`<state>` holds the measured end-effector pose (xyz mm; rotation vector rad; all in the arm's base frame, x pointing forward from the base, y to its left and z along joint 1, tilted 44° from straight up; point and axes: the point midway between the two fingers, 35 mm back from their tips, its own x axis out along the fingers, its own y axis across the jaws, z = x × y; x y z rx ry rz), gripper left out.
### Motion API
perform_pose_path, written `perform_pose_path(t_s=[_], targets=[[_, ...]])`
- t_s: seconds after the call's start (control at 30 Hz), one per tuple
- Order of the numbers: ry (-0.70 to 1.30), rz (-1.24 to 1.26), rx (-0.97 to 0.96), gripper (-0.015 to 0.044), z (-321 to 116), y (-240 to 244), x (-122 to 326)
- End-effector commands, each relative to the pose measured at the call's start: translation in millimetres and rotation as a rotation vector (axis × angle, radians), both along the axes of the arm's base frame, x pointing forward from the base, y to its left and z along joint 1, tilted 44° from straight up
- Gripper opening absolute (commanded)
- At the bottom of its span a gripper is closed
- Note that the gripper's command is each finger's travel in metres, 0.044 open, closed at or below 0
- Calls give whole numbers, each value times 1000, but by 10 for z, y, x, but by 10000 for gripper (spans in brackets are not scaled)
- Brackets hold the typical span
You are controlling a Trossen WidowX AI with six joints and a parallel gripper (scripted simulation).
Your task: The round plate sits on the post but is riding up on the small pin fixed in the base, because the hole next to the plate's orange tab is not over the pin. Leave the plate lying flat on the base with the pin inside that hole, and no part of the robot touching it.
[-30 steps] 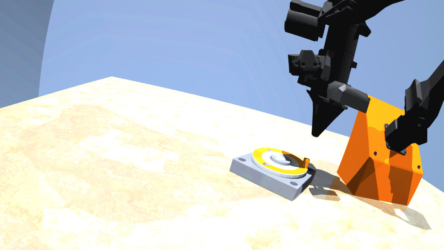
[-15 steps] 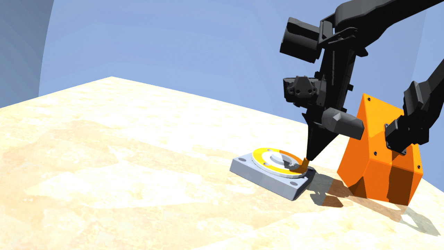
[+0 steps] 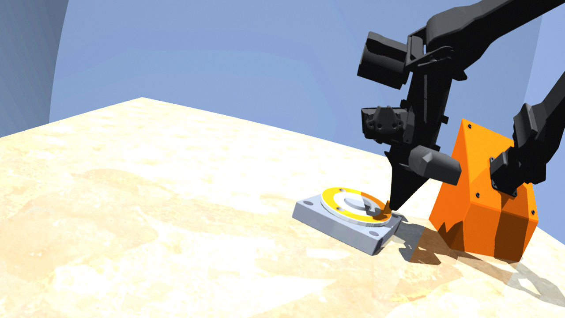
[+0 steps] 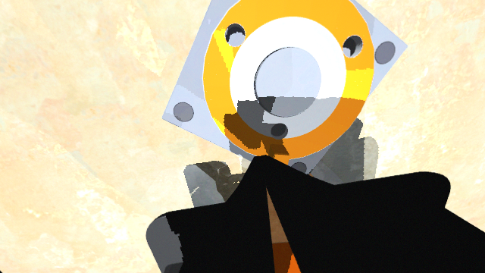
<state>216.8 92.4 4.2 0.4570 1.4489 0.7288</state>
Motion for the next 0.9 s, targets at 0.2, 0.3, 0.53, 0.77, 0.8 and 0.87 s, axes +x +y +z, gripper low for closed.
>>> perform_pose_path(t_s=[0.2,0.3,0.53,0.77,0.8,0.87], targets=[[1,2,-2,0,-100,-76,-22],[1,2,-2,0,-115,-91,-21],[1,2,-3,0,-161,-138,-21],[1,2,-3,0,-203,-183,-9],[1,2,-3,0,-210,-190,-7],[1,2,-3,0,-226,-207,-3]])
